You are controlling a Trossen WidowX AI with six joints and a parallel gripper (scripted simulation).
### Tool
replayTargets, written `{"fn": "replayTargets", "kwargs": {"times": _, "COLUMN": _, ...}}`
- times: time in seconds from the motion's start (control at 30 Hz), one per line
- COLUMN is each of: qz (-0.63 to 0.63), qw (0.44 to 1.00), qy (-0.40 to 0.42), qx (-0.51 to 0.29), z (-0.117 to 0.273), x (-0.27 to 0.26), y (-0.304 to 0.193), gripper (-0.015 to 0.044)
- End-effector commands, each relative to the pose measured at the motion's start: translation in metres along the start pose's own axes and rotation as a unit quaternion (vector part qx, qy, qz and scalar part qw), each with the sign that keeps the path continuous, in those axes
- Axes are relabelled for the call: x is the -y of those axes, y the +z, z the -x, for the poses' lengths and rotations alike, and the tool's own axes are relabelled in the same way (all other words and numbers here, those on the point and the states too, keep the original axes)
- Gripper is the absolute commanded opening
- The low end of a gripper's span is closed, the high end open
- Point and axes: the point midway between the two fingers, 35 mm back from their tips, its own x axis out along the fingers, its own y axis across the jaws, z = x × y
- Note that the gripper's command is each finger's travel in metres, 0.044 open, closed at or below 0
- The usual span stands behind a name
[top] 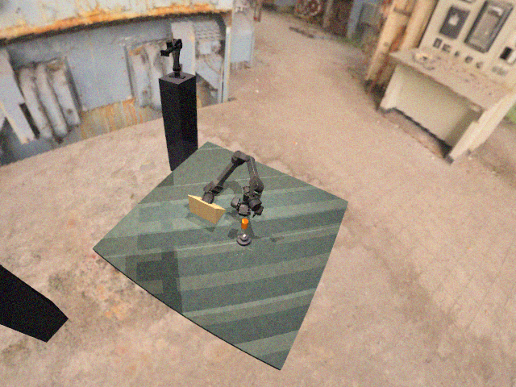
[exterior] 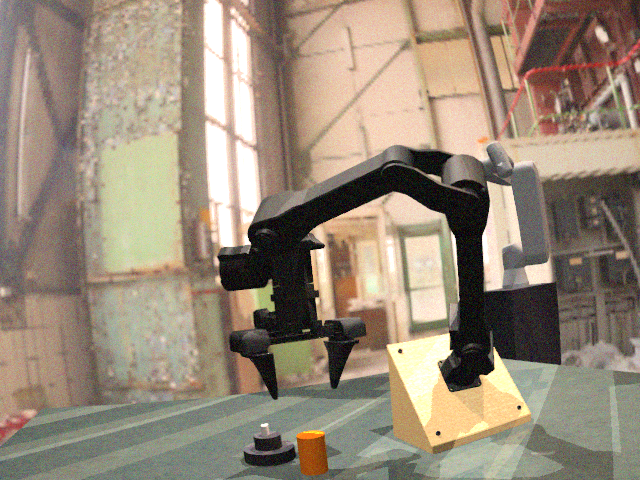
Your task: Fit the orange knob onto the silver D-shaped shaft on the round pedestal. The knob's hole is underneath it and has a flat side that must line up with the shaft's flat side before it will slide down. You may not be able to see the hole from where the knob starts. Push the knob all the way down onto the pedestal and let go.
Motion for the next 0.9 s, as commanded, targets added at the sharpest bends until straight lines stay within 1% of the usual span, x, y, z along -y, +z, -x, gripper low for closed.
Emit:
{"fn": "replayTargets", "kwargs": {"times": 0.0, "qz": 0.081, "qw": 0.997, "qy": -0.001, "qx": 0.003, "z": 0.0, "x": -0.001, "y": 0.0, "gripper": 0.044}}
{"fn": "replayTargets", "kwargs": {"times": 0.23, "qz": 0.081, "qw": 0.997, "qy": -0.001, "qx": 0.003, "z": 0.0, "x": -0.001, "y": 0.0, "gripper": 0.044}}
{"fn": "replayTargets", "kwargs": {"times": 0.27, "qz": 0.081, "qw": 0.997, "qy": -0.001, "qx": 0.003, "z": -0.003, "x": -0.001, "y": 0.0, "gripper": 0.044}}
{"fn": "replayTargets", "kwargs": {"times": 0.37, "qz": 0.081, "qw": 0.997, "qy": 0.0, "qx": 0.003, "z": -0.031, "x": -0.001, "y": 0.0, "gripper": 0.044}}
{"fn": "replayTargets", "kwargs": {"times": 0.53, "qz": 0.081, "qw": 0.997, "qy": 0.0, "qx": 0.002, "z": -0.035, "x": -0.001, "y": 0.0, "gripper": 0.044}}
{"fn": "replayTargets", "kwargs": {"times": 0.63, "qz": 0.081, "qw": 0.997, "qy": 0.0, "qx": 0.002, "z": -0.047, "x": 0.0, "y": 0.0, "gripper": 0.044}}
{"fn": "replayTargets", "kwargs": {"times": 0.87, "qz": 0.081, "qw": 0.997, "qy": 0.0, "qx": 0.003, "z": -0.052, "x": 0.0, "y": 0.0, "gripper": 0.044}}
